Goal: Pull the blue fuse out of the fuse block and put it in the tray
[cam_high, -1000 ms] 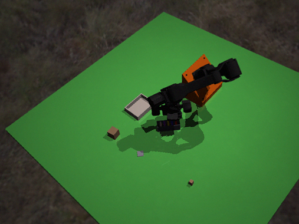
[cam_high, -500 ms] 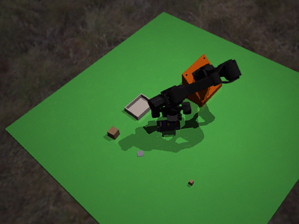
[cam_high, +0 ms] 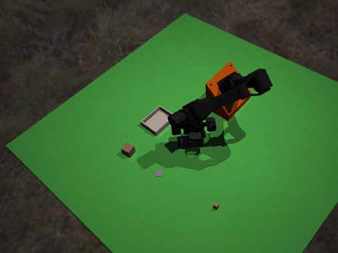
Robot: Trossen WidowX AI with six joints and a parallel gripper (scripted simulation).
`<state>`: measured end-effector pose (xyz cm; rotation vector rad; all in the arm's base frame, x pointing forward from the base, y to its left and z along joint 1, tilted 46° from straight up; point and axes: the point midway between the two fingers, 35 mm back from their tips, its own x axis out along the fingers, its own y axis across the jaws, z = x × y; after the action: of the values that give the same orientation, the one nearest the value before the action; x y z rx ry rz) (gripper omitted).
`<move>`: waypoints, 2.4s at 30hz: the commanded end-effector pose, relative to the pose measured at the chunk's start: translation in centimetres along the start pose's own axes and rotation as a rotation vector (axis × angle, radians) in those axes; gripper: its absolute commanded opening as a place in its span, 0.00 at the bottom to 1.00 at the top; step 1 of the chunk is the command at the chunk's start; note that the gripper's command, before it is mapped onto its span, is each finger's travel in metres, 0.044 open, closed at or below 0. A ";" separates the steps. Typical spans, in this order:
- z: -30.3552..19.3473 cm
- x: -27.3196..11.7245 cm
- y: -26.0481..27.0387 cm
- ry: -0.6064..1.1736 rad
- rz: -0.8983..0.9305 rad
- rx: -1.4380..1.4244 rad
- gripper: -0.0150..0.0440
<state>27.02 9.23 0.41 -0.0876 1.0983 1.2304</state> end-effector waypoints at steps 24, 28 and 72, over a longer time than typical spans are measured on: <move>-0.1 1.3 0.2 -0.004 0.008 0.009 0.38; -0.1 1.4 0.2 -0.004 0.008 0.009 0.38; -0.1 0.1 0.0 0.000 0.003 0.005 0.25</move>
<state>26.75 9.45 0.13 -0.0745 1.1057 1.2310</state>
